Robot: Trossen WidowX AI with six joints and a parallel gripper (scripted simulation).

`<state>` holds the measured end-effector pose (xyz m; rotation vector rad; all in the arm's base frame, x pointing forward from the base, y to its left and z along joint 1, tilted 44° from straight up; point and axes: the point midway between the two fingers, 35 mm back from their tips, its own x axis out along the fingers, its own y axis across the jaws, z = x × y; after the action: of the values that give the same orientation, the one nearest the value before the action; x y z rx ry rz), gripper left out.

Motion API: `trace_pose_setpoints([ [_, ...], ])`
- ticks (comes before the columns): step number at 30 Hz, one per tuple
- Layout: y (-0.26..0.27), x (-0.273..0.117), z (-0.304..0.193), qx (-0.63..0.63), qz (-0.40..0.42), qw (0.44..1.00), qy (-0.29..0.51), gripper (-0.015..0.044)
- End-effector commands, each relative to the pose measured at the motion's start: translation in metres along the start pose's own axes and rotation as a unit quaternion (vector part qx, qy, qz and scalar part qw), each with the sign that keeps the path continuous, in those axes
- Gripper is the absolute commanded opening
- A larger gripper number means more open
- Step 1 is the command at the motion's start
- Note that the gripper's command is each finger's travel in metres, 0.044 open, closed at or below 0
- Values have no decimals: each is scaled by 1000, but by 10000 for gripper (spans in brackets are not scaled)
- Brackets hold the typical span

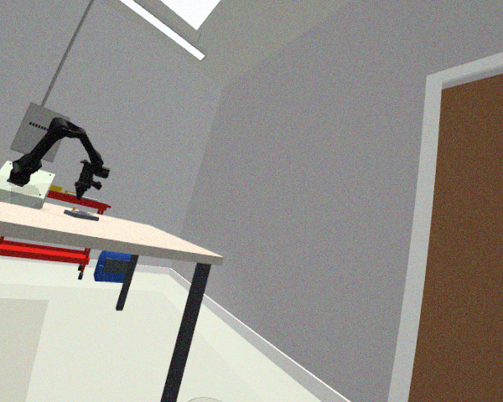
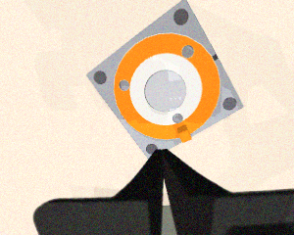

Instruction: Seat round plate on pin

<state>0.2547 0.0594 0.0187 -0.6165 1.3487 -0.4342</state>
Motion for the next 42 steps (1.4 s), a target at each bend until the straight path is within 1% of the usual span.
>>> trace_pose_setpoints([
  [1,-4,0,-13,-41,-26,999,11,0],
  [9,-5,1,-13,-41,-26,999,11,0],
  [19,-9,47,-14,-41,-27,999,11,0],
  [42,-30,48,-9,-41,-28,999,11,0],
])
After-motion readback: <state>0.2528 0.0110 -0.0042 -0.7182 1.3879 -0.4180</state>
